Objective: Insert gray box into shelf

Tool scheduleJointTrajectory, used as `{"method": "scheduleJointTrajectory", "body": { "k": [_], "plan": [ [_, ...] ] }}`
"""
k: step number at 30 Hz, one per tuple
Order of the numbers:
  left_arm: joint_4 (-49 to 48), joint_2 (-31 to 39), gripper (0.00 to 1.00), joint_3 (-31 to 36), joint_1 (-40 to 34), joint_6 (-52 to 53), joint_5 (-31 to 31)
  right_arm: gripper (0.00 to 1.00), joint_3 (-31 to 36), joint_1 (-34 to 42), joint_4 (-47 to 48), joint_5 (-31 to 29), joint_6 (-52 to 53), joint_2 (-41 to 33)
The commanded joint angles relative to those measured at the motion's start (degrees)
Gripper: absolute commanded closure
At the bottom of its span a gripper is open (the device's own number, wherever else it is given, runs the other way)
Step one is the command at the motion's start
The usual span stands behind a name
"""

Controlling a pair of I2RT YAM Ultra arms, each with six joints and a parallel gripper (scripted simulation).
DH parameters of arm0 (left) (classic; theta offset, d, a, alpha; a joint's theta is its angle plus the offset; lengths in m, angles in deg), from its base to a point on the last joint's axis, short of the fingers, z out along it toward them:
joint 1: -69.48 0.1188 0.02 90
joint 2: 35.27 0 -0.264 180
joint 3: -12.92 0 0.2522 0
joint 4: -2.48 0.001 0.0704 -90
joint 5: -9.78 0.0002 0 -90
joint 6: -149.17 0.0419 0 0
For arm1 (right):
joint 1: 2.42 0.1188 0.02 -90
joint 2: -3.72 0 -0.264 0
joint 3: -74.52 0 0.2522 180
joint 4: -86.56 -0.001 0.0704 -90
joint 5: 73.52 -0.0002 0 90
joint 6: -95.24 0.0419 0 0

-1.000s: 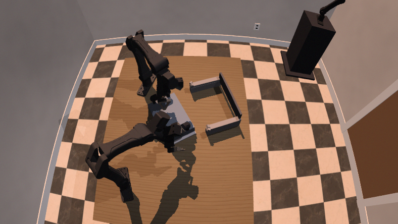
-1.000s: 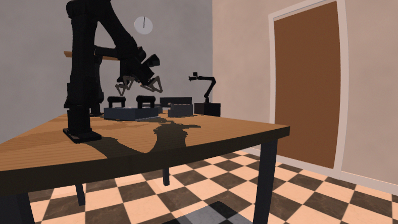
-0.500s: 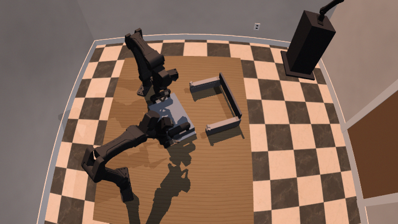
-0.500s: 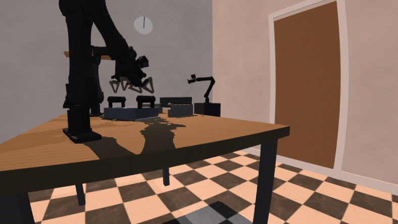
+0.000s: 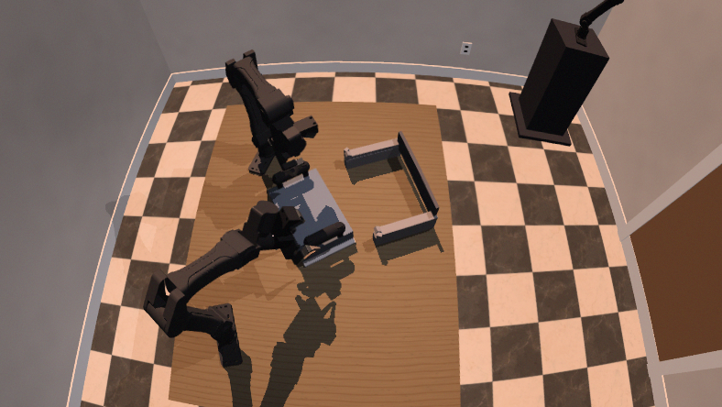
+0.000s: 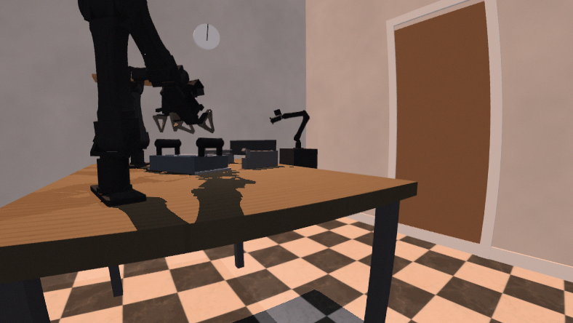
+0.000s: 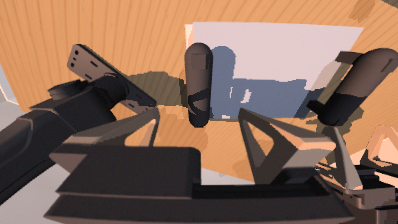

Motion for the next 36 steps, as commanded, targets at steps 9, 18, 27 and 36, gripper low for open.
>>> {"method": "scheduleJointTrajectory", "body": {
  "k": [9,18,27,36],
  "plan": [
    [-6.9,2.0,0.00,6.5,0.3,-0.7,-1.1,0.00,-2.1,-1.7,5.8,1.3,-1.3,4.2],
    [-12.6,2.5,0.00,11.8,0.3,-0.9,-1.2,0.00,-2.5,-3.1,10.3,2.4,-2.3,9.3],
    [-13.8,2.2,0.00,12.3,0.8,-0.7,-1.3,0.00,-3.7,-4.1,13.4,3.2,-3.0,13.5],
    [-13.2,-0.6,0.84,10.6,0.2,-0.8,-1.2,0.00,-3.9,-3.1,12.6,2.4,-2.7,11.0]
  ]
}}
